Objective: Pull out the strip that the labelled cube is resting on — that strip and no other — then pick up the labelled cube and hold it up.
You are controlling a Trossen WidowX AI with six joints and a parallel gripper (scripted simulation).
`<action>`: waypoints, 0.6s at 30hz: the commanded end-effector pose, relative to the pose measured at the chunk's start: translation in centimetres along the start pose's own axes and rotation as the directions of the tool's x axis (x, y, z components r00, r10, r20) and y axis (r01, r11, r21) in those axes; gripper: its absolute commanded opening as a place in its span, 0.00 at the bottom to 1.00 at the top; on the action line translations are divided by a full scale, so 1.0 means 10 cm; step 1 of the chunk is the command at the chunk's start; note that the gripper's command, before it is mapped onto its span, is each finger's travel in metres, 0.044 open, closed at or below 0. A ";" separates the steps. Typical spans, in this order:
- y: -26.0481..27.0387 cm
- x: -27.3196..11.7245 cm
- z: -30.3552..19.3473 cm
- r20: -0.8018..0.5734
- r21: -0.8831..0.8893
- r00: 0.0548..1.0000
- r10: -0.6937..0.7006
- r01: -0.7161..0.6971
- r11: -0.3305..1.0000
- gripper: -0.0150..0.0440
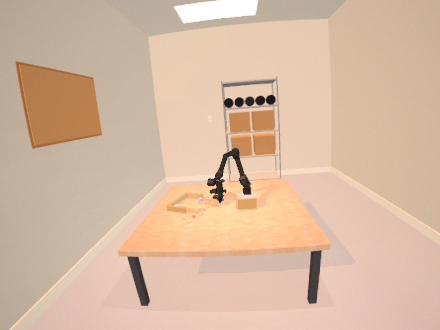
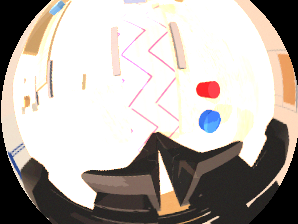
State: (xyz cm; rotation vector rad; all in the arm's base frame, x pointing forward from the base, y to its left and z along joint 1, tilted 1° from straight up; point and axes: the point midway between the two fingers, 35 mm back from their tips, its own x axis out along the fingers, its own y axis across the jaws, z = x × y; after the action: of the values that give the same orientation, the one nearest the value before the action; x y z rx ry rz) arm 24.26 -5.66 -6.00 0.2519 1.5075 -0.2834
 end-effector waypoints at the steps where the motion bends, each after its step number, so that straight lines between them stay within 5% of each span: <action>1: -0.01 0.06 -0.18 -0.040 0.002 0.999 -0.005 0.005 1.000 0.25; 18: -0.01 0.06 -0.33 -0.041 0.002 0.999 -0.005 0.005 1.000 0.25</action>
State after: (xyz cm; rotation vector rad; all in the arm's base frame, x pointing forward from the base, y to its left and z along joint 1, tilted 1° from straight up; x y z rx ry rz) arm 22.80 -5.10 -6.04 0.2523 1.5072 -0.2831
